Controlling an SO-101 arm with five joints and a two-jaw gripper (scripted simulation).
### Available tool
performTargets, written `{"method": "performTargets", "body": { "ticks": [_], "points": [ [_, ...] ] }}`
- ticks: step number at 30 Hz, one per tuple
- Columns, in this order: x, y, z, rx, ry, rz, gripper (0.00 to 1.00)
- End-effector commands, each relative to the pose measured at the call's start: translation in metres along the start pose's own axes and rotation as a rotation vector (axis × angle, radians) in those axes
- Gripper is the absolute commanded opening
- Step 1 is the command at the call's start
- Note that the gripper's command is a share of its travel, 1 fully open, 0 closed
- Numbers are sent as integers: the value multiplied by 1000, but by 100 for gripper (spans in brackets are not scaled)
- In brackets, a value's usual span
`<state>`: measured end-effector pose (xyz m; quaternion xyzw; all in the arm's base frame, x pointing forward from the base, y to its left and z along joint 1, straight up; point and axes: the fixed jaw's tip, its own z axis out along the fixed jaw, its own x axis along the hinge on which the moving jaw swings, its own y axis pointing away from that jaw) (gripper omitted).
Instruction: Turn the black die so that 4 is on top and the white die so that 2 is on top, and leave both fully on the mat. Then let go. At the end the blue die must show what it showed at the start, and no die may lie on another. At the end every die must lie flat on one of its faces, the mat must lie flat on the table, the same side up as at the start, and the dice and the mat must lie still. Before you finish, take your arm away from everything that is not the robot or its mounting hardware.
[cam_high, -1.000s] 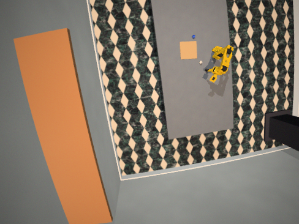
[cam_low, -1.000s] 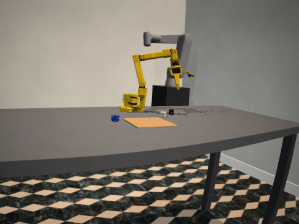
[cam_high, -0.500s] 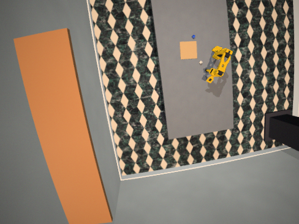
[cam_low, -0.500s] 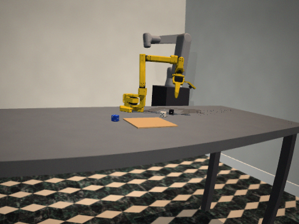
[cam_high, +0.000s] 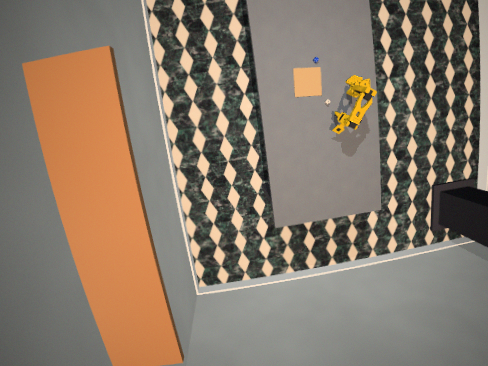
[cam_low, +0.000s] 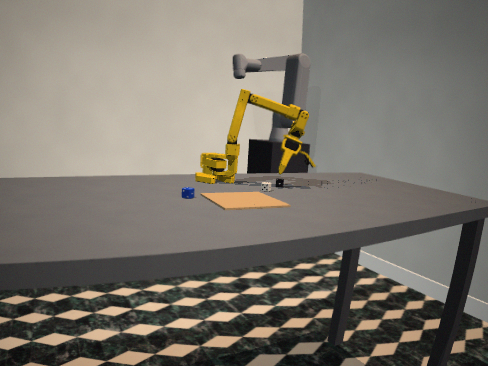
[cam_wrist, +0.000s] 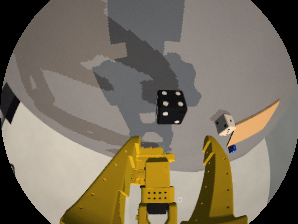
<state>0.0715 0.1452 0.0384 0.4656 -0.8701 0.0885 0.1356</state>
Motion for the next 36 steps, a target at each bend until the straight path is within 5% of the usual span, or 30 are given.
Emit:
{"method": "performTargets", "body": {
  "ticks": [1, 36],
  "points": [
    [-4, 2, -7, -2, -37, 0, 28],
    [-7, 2, -1, 0, -14, -1, 28]
  ]
}}
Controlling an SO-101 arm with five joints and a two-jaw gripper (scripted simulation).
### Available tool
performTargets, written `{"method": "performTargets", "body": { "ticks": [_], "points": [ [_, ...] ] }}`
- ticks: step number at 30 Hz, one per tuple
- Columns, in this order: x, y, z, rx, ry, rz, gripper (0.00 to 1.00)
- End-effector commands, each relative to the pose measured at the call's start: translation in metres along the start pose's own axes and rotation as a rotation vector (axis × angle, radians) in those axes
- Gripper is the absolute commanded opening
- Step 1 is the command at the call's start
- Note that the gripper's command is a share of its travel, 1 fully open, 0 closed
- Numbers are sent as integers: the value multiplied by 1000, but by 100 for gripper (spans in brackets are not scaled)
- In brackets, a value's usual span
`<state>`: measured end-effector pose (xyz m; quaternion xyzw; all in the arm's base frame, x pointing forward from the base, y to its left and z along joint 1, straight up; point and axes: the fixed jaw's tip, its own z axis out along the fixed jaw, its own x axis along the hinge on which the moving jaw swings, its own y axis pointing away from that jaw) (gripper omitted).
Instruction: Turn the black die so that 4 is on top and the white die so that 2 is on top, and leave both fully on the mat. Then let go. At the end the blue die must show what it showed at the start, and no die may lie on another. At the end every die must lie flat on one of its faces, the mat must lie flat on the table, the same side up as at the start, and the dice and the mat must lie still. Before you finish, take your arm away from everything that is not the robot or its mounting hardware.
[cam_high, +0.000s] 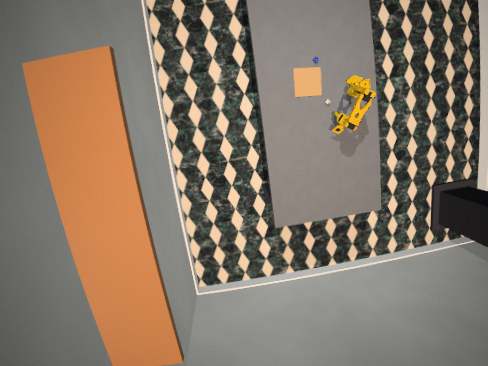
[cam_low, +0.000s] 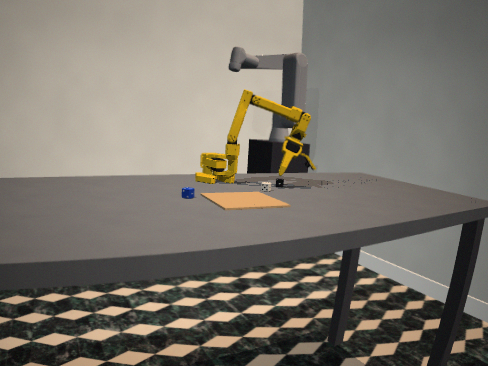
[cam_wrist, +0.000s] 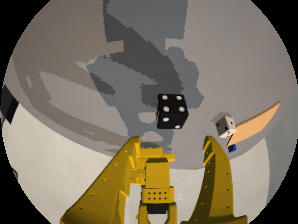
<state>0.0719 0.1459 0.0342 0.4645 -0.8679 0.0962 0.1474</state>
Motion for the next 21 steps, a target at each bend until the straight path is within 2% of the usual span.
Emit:
{"method": "performTargets", "body": {
  "ticks": [1, 21],
  "points": [
    [-5, 2, -4, -2, -41, -1, 28],
    [-13, 3, 14, 1, -10, -2, 28]
  ]
}}
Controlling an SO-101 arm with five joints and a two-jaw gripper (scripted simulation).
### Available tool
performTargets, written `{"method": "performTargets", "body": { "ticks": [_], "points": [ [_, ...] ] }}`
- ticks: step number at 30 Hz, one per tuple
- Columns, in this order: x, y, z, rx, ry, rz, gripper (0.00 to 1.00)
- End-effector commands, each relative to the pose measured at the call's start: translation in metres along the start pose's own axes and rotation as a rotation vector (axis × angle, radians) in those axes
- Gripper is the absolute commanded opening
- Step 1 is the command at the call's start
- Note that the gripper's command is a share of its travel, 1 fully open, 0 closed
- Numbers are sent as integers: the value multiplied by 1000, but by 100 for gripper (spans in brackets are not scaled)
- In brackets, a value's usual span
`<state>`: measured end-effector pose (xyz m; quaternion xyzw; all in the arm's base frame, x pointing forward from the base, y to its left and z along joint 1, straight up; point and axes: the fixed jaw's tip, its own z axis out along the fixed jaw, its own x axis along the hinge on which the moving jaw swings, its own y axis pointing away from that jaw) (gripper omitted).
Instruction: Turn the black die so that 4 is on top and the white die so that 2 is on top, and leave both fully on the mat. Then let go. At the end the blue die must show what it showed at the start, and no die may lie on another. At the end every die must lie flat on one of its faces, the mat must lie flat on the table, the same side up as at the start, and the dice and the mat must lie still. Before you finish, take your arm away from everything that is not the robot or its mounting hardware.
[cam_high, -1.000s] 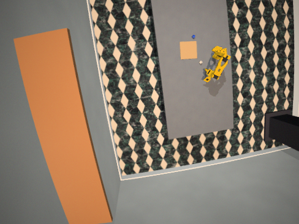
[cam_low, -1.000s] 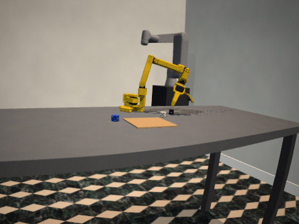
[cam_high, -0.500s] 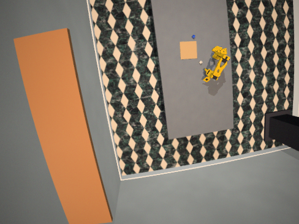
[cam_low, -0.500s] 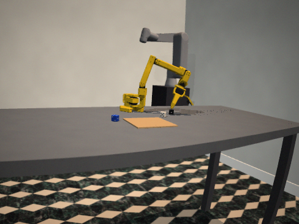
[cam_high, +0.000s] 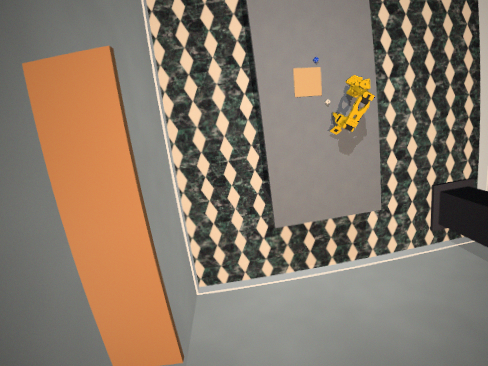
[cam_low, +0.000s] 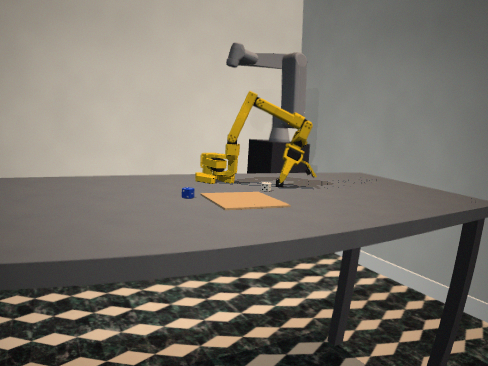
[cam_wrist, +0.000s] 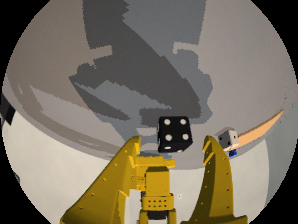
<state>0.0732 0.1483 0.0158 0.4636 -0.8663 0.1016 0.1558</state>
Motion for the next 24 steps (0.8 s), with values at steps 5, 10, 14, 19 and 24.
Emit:
{"method": "performTargets", "body": {
  "ticks": [5, 10, 14, 19, 24],
  "points": [
    [-4, 2, 0, 0, -27, -2, 28],
    [-4, 2, 0, 0, -27, -2, 28],
    [-4, 2, 0, 0, -27, -2, 28],
    [-4, 2, 0, -1, -27, -2, 27],
    [-4, 0, 0, -3, -26, -2, 26]
  ]
}}
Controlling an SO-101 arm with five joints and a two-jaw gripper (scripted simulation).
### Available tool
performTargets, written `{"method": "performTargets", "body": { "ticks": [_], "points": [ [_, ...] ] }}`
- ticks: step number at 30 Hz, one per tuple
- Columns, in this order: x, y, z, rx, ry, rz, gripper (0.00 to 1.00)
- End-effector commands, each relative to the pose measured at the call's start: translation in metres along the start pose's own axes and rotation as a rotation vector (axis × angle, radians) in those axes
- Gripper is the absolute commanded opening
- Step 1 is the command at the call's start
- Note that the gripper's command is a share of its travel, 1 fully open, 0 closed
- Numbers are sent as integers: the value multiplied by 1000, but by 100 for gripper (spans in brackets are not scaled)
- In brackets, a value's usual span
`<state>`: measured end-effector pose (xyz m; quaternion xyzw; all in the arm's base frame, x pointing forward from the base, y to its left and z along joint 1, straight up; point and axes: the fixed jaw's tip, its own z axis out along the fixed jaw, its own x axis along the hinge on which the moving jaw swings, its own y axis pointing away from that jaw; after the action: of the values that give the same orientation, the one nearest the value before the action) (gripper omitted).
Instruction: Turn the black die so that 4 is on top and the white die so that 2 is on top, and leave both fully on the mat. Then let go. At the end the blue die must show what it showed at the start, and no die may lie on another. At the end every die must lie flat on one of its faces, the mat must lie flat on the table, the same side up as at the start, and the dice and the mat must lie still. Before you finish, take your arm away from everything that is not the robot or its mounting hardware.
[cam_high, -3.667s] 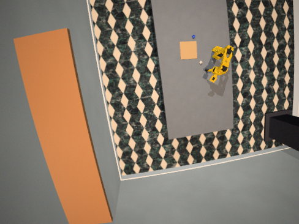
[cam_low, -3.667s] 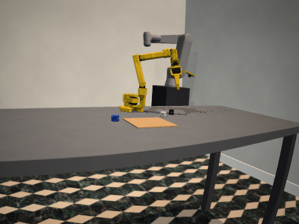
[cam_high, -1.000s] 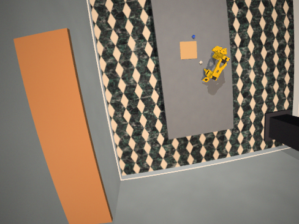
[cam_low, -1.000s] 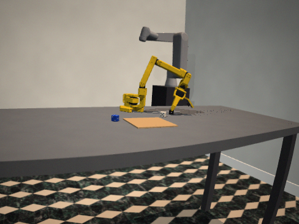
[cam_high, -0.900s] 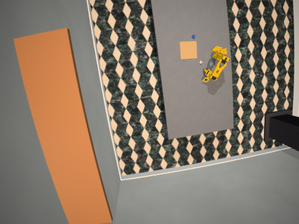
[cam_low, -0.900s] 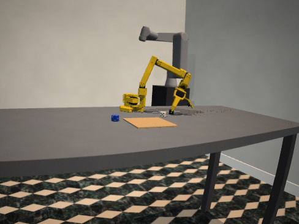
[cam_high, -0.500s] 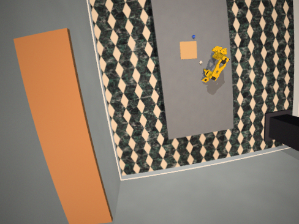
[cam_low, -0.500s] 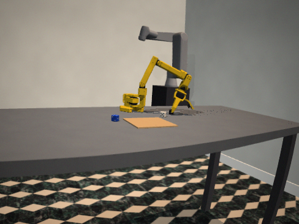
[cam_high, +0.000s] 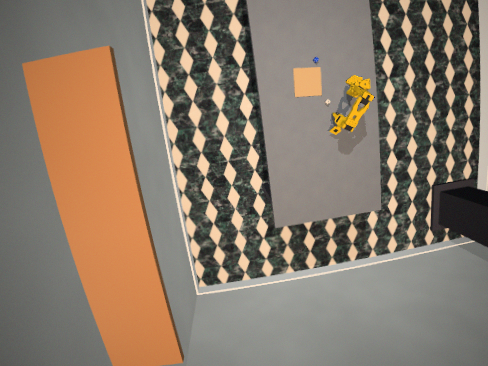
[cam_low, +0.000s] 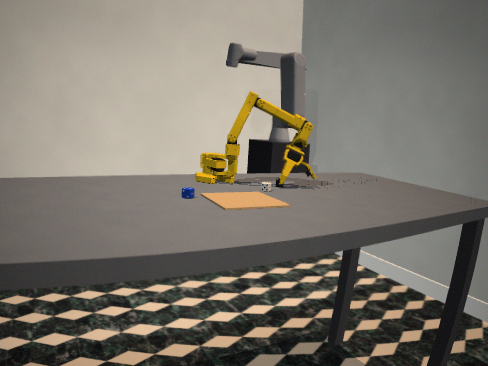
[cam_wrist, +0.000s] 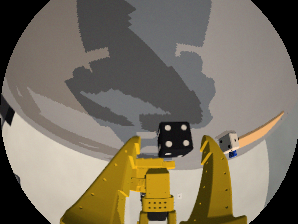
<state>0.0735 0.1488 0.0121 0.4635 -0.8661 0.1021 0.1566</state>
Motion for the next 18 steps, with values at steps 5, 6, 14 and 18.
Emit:
{"method": "performTargets", "body": {
  "ticks": [5, 6, 14, 18],
  "points": [
    [-2, -1, -3, -5, -28, -2, 24],
    [-2, -1, -3, -6, -27, -2, 23],
    [-3, -5, -3, -13, -26, -2, 17],
    [-3, -7, -3, -17, -25, -2, 14]
  ]
}}
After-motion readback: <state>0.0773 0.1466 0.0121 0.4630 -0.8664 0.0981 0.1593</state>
